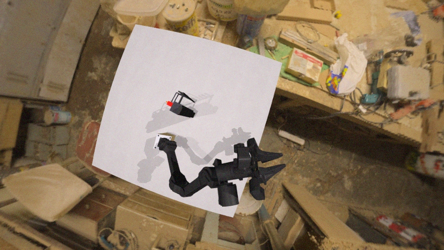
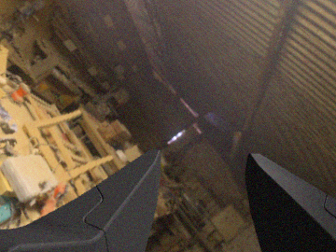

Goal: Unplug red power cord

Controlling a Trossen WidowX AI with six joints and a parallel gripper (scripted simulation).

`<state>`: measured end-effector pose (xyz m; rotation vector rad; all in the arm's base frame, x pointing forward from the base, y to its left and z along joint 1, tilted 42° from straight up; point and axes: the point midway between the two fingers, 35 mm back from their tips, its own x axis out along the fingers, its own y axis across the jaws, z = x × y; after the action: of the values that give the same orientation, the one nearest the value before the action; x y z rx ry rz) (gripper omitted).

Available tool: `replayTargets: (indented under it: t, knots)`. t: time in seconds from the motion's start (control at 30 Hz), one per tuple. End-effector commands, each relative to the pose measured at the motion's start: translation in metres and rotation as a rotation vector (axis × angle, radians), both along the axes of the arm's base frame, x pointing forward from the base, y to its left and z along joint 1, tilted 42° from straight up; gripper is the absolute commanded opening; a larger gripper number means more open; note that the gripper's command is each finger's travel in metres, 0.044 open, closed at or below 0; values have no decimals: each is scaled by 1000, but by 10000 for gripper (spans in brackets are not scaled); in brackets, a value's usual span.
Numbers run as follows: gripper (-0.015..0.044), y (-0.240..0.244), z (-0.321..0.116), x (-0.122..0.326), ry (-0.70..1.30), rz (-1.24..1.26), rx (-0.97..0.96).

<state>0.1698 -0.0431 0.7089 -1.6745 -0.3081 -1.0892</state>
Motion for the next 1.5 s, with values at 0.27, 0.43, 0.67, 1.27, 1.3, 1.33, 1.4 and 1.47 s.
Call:
replayTargets:
  t: [0.27,0.43,0.67,1.27,1.3,1.33,1.4,1.47]
  knots:
    - [160,37,-110,153,456,235,168]
    - [160,58,-170,199,651,292,241]
    - [160,96,-269,243,954,331,328]
    - [160,174,-551,212,1783,42,529]
    - [160,175,-566,203,1827,-4,534]
    - [160,176,-579,194,1868,-53,537]
    - [160,176,-604,174,1943,-161,535]
    - [160,174,-625,154,2004,-278,523]
